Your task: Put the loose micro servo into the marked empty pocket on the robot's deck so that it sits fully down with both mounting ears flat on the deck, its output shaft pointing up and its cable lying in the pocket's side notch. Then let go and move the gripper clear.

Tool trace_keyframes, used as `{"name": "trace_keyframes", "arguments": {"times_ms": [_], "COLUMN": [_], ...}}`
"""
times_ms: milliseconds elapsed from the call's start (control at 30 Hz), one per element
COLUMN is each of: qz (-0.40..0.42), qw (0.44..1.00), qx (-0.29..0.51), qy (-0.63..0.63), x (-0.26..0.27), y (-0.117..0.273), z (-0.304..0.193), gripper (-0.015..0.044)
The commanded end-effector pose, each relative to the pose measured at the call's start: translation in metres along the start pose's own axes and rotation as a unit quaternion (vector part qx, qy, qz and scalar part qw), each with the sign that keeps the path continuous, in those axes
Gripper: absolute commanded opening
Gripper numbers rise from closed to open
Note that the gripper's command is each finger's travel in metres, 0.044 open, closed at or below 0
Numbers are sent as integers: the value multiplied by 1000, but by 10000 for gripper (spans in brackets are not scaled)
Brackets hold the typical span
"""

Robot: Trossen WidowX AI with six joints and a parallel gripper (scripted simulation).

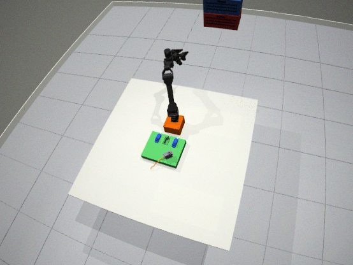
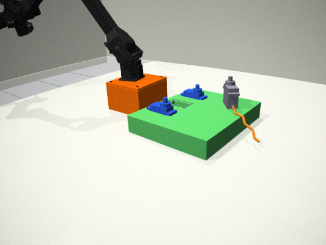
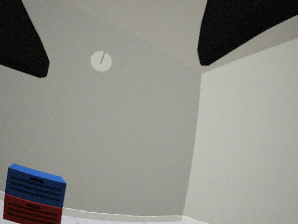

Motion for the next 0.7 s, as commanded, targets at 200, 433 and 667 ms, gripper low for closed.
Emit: {"name": "trace_keyframes", "arguments": {"times_ms": [200,433,667], "qz": [-28,-69,-111], "qw": [999,990,976], "qx": [10,27,53], "qy": [37,119,181], "x": [-12,-26,-39], "y": [19,49,86], "z": [-6,-14,-22], "gripper": [440,440,440]}}
Point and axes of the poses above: the point midway between the two fingers, 35 mm back from their tips, its own y axis back along the fingers, its own x axis across the jaws, z = x × y, the point moved 10 cm from there along y, back along the fingers, and after that the axes turned 15 degrees about y, right-handed, at the moved point
